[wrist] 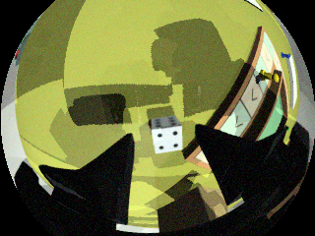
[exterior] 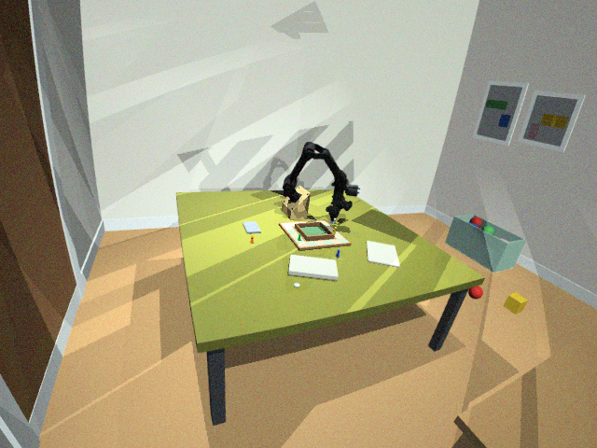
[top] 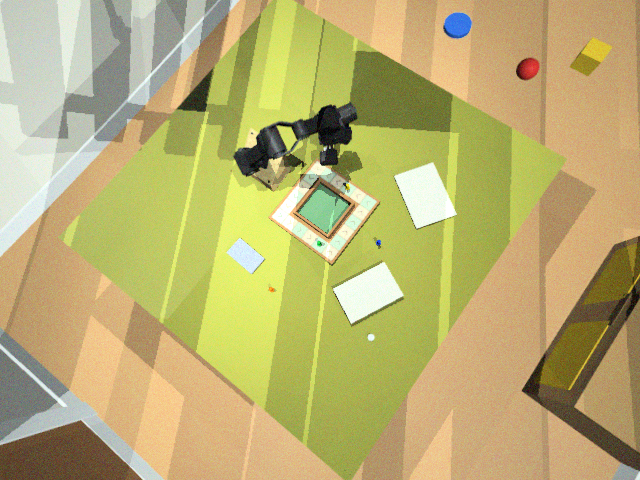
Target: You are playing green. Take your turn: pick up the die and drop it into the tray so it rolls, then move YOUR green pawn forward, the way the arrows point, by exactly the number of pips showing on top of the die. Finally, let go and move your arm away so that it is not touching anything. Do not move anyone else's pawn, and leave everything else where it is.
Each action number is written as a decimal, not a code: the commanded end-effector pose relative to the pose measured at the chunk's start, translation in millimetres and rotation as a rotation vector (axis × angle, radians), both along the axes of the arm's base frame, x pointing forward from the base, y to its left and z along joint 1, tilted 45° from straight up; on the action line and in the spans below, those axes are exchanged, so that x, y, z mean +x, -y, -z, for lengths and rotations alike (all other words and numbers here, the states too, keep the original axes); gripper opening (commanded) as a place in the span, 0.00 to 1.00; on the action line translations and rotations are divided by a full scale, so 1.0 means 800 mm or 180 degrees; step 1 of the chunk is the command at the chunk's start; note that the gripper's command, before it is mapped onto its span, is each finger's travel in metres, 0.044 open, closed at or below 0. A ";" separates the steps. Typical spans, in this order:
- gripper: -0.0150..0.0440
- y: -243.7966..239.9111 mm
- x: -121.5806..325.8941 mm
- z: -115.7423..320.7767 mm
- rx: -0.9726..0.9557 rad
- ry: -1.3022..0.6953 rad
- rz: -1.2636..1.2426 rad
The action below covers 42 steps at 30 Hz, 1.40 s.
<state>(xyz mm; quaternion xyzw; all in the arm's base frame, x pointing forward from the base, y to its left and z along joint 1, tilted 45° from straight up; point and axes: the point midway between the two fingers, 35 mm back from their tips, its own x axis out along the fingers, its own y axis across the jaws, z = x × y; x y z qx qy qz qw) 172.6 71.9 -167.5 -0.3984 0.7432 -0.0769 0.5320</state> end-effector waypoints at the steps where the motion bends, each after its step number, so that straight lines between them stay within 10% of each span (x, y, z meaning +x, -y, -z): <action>1: 0.72 0.012 -0.006 0.006 -0.0043 -0.0043 -0.0014; 21: 0.25 0.011 -0.004 0.005 -0.0028 -0.0030 -0.0044; 42: 0.25 -0.093 0.016 -0.084 -0.0020 -0.0044 -0.0024</action>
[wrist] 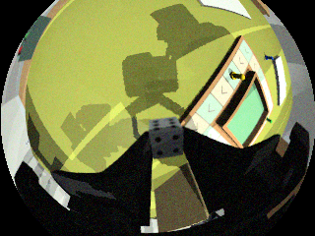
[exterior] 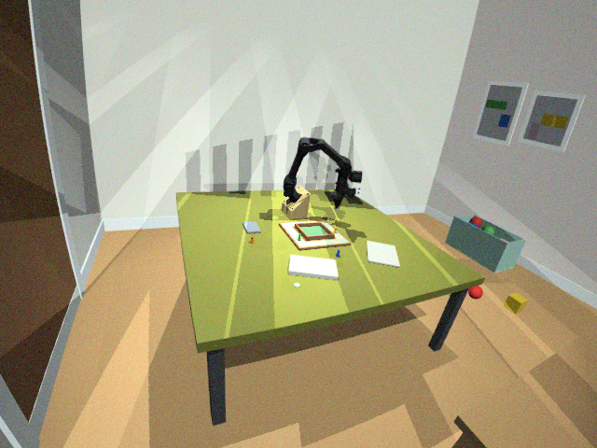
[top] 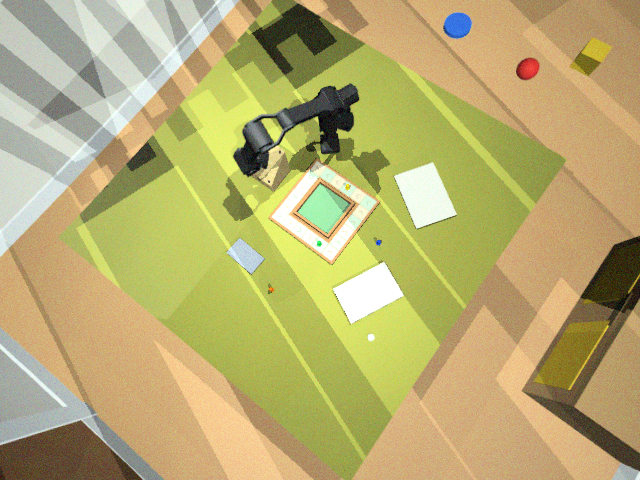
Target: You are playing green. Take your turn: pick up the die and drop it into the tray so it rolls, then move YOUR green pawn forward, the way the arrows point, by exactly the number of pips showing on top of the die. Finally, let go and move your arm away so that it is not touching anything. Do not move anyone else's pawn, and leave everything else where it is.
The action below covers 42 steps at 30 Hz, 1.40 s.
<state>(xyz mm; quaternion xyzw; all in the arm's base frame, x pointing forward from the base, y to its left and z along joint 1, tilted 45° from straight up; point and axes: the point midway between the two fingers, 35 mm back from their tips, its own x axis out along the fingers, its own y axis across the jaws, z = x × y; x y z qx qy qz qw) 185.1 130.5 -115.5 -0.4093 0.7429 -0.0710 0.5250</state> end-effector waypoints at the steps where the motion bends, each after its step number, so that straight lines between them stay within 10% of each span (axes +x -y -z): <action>1: 0.25 -0.025 0.000 -0.024 0.0003 0.0006 0.0050; 42: 0.25 0.159 0.106 -0.139 0.0289 -0.1467 -0.1583</action>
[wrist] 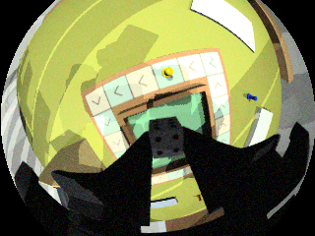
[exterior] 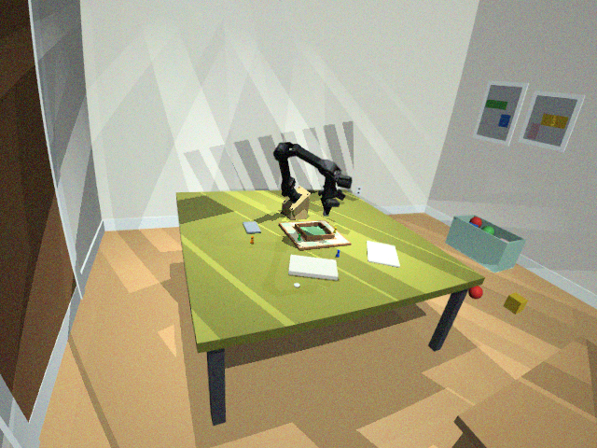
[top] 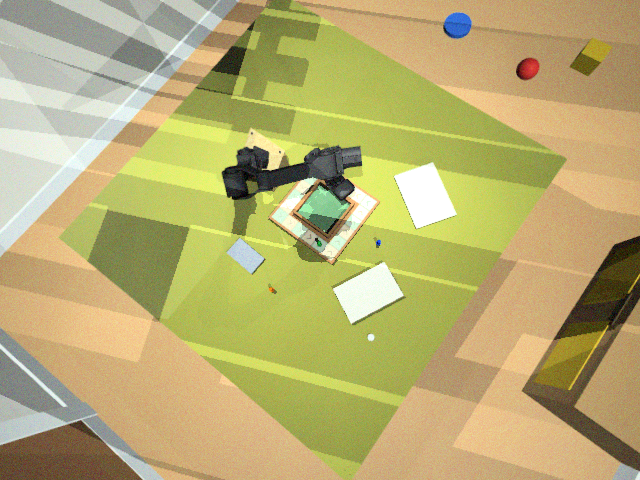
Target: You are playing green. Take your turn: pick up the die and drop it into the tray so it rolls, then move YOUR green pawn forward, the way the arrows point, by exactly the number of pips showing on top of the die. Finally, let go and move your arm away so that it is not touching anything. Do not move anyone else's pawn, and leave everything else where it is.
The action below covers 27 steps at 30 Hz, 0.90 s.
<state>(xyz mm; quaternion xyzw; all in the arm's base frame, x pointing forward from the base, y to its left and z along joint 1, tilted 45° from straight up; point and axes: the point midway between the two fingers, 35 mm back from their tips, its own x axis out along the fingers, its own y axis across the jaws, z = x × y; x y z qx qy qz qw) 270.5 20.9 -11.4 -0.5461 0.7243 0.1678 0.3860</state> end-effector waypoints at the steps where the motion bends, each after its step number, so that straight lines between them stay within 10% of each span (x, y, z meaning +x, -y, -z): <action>1: 0.25 0.029 0.000 -0.012 -0.0028 -0.0197 -0.0184; 15: 0.25 0.077 0.000 -0.036 -0.0044 -0.0535 -0.0485; 27: 0.25 0.080 -0.013 -0.022 0.1139 -0.0459 -0.0368</action>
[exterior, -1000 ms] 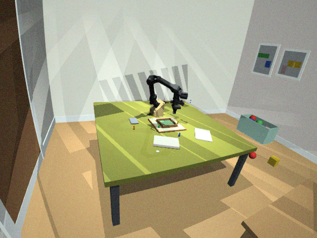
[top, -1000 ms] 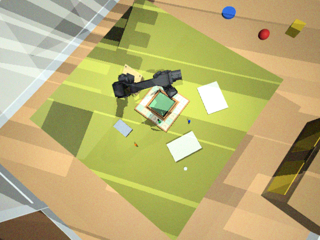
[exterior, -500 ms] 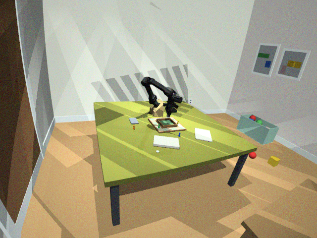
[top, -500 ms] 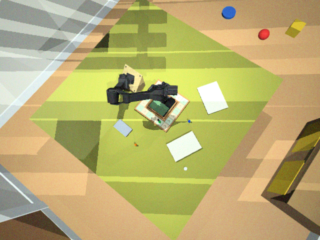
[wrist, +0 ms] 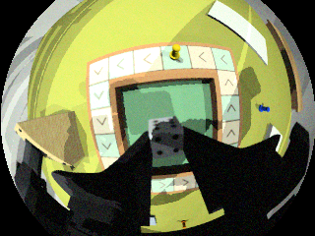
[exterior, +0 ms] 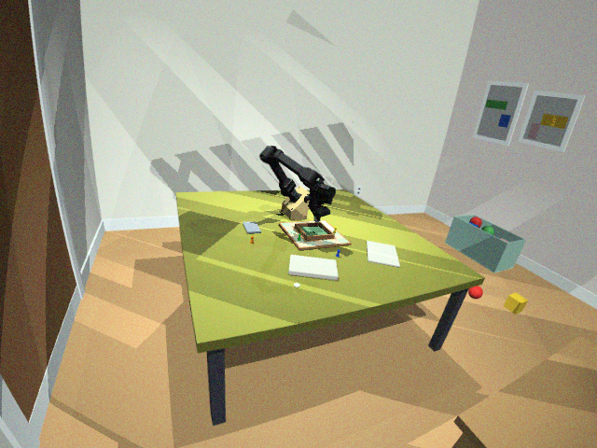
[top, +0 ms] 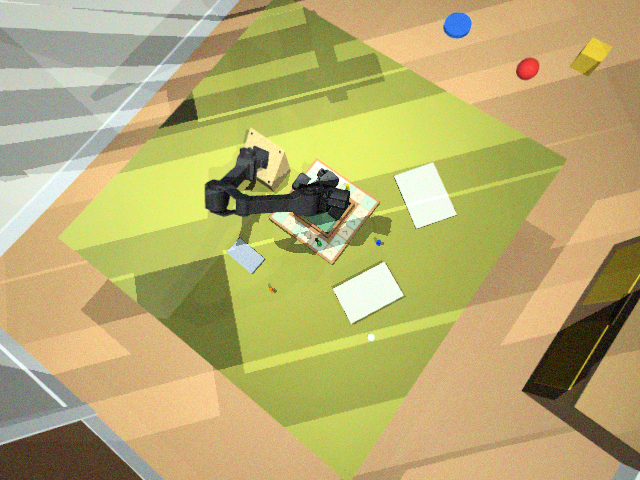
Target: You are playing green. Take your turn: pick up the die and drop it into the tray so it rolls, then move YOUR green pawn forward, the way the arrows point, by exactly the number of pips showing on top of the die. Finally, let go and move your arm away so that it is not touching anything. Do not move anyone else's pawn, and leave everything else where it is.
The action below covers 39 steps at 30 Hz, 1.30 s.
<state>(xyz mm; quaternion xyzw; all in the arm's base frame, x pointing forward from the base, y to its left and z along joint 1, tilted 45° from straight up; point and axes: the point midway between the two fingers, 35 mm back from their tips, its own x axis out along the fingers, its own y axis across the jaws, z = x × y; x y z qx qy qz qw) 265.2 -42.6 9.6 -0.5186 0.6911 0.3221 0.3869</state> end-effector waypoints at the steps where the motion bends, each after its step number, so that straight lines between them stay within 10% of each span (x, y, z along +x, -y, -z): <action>1: 0.25 0.001 -0.007 0.005 0.0420 0.0019 0.0030; 16: 0.25 0.001 -0.004 0.005 0.1747 0.0613 -0.0155; 39: 0.25 0.004 0.003 -0.045 0.1744 0.0619 -0.0140</action>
